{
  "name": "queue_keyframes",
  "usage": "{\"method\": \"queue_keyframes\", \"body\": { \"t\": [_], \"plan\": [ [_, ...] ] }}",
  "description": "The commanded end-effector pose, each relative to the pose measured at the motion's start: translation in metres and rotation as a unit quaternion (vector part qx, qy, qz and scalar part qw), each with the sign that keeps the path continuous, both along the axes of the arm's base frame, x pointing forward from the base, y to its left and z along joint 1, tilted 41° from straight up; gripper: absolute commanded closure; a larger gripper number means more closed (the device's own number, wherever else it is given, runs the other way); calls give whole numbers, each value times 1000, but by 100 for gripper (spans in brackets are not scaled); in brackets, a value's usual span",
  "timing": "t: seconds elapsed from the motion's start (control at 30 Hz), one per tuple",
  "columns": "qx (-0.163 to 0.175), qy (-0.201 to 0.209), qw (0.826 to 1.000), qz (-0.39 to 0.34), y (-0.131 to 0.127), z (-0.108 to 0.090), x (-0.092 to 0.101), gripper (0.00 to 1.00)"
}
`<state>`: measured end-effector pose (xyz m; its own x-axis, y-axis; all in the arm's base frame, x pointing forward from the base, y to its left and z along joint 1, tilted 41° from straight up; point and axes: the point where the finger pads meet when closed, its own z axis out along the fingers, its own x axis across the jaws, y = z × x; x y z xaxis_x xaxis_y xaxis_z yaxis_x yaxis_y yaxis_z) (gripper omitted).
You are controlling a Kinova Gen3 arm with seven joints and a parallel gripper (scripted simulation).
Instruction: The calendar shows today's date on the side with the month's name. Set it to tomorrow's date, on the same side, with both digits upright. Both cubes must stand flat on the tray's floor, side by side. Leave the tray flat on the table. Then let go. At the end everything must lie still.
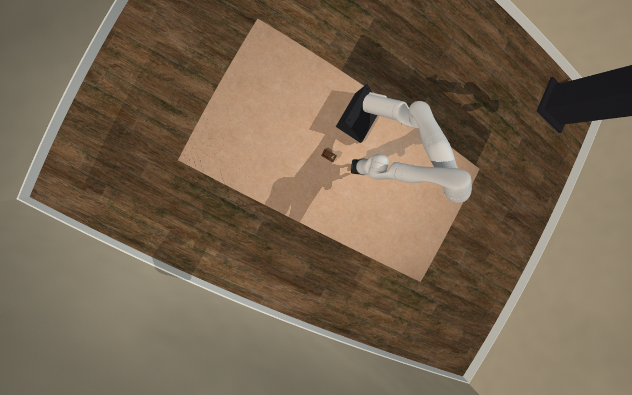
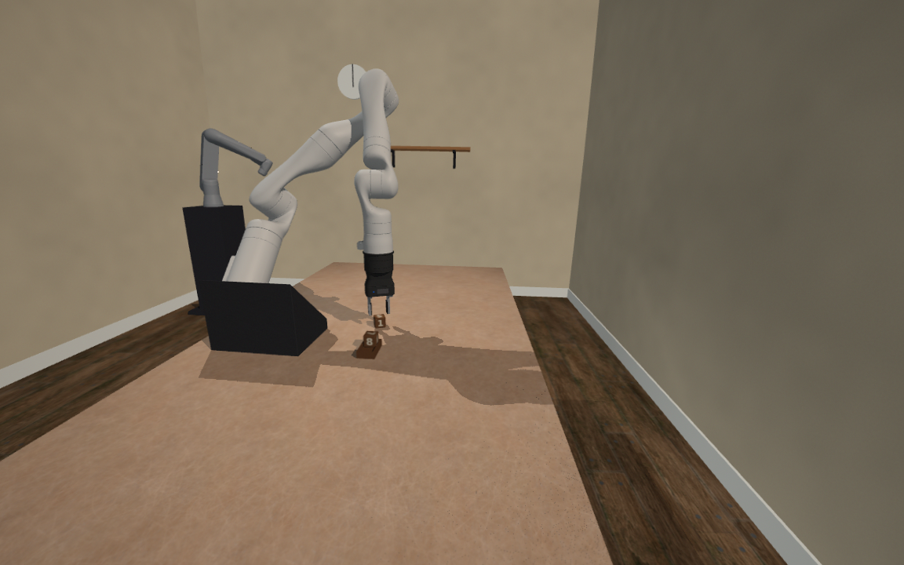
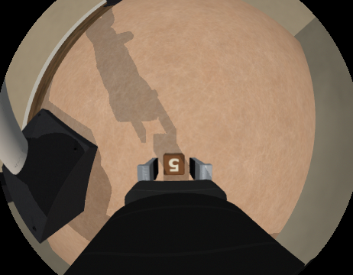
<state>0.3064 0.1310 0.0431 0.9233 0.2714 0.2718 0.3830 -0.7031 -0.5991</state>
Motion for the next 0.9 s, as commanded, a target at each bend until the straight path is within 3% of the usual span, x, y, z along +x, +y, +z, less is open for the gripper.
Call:
{"method": "queue_keyframes", "body": {
  "t": [0.0, 0.87],
  "plan": [
    [0, 0, 1000, 0, 0, 0, 0, 13],
    [0, 0, 1000, 0, 18, -21, 1, 13]
  ]
}}
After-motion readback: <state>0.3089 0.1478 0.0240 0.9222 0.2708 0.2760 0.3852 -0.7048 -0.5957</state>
